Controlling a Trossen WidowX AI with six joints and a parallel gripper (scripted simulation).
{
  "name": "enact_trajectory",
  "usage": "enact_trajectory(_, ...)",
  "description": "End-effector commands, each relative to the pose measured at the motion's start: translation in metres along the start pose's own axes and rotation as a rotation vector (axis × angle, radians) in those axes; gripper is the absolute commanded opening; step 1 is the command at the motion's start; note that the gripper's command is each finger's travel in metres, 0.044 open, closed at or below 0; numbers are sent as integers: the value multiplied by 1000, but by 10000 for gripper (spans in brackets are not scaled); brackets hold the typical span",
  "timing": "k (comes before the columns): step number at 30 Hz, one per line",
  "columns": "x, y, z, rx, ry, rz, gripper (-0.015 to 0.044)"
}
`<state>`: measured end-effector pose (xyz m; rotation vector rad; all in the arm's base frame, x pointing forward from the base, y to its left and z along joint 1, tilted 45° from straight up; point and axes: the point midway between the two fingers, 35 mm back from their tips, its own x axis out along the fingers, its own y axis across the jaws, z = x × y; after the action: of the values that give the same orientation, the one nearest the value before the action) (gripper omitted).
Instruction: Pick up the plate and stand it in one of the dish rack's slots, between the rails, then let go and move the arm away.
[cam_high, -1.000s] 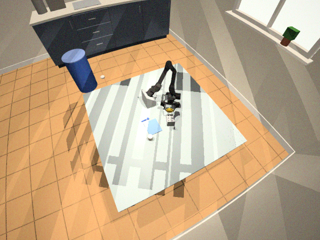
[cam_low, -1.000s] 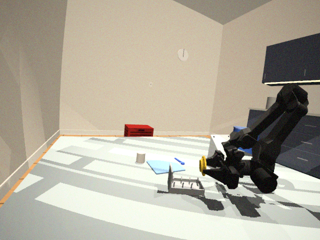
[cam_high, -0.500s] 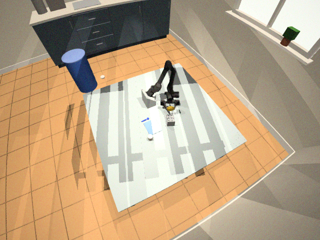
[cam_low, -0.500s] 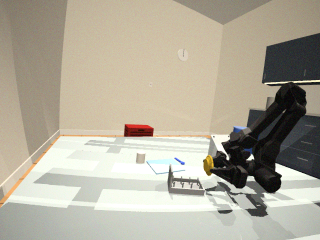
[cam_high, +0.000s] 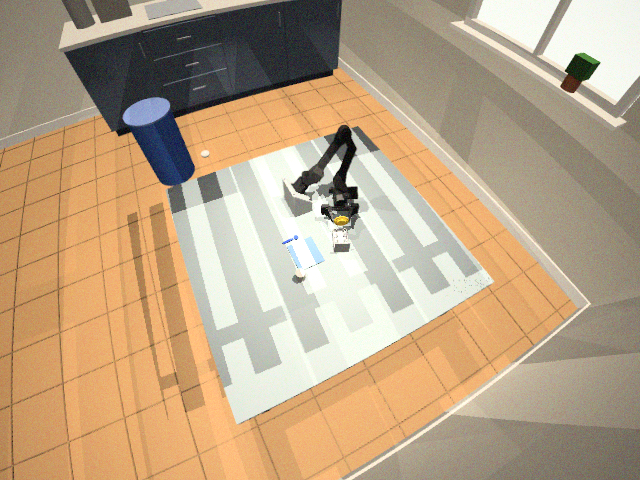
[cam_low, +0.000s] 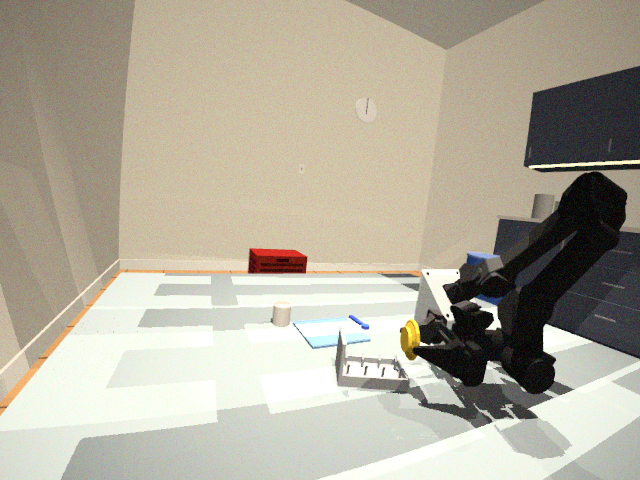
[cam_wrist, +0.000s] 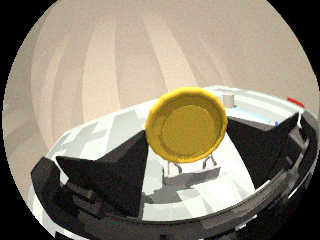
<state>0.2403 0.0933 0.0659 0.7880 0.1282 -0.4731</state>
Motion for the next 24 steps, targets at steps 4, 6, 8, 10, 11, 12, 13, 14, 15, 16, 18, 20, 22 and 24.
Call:
enact_trajectory(4, 8, -2, -10, -2, 3, -2, 0)
enact_trajectory(6, 11, -2, -11, -1, 3, -1, 0)
enact_trajectory(8, 15, -2, -11, 1, 2, -1, 0)
enact_trajectory(10, 18, -3, -11, 2, 1, 1, 0)
enact_trajectory(11, 19, -3, -11, 2, 0, 1, 0)
enact_trajectory(12, 19, -3, -11, 3, 0, 1, 0)
enact_trajectory(13, 19, -3, -11, 3, 0, 1, 0)
enact_trajectory(14, 19, -3, -11, 3, 0, 1, 0)
enact_trajectory(15, 20, -3, -11, 3, 0, 1, 0)
enact_trajectory(16, 21, -3, -11, 4, 0, 1, 0)
enact_trajectory(18, 25, -3, -11, 7, -1, 2, 0)
enact_trajectory(20, 28, -4, -11, 9, -2, 3, 0)
enact_trajectory(22, 29, -4, -11, 10, -3, 3, 0)
enact_trajectory(24, 29, -4, -15, 12, -3, 3, 0)
